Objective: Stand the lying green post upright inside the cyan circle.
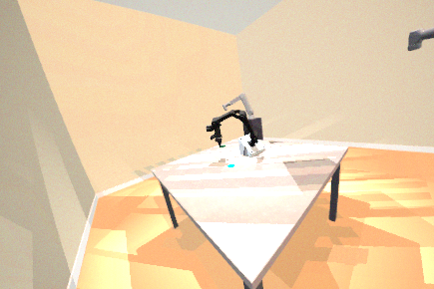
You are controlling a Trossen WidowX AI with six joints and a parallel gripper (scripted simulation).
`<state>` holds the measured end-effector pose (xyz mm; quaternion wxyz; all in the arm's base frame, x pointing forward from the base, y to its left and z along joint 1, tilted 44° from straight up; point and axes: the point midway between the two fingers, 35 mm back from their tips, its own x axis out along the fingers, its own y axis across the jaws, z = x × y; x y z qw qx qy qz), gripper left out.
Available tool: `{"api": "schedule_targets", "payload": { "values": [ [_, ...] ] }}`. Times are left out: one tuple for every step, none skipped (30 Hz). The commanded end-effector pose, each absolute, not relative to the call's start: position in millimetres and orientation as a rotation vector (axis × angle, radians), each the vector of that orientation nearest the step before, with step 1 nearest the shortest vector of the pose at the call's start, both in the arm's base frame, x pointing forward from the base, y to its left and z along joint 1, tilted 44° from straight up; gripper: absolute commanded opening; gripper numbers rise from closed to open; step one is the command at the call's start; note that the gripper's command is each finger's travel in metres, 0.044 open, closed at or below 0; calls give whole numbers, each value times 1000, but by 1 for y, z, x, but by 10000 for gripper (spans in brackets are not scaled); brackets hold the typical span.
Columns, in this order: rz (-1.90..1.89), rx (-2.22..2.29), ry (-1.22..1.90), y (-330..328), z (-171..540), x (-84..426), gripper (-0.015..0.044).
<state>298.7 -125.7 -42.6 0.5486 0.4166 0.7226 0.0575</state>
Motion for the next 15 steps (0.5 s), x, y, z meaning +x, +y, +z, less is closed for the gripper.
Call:
{"api": "schedule_targets", "payload": {
  "values": [
    [153,973,1710,-116,-33,305,23],
    [157,969,1708,-115,-30,306,23],
    [161,965,1707,-113,-28,307,23],
    [165,961,1706,-111,-26,309,23],
    [168,957,1704,-109,-24,310,23],
    [172,953,1703,-107,-21,311,23],
    [176,949,1702,-105,-19,312,23],
    [180,945,1700,-103,-17,313,23],
    [184,941,1699,-101,-14,314,23],
    [188,937,1698,-99,-12,316,23],
    [192,934,1696,-97,-10,317,23],
    [196,930,1695,-95,-8,318,23],
    [200,926,1694,-93,-5,319,23],
    [204,922,1692,-91,-3,320,23],
    [208,918,1691,-89,-1,321,23]
  ]
}}
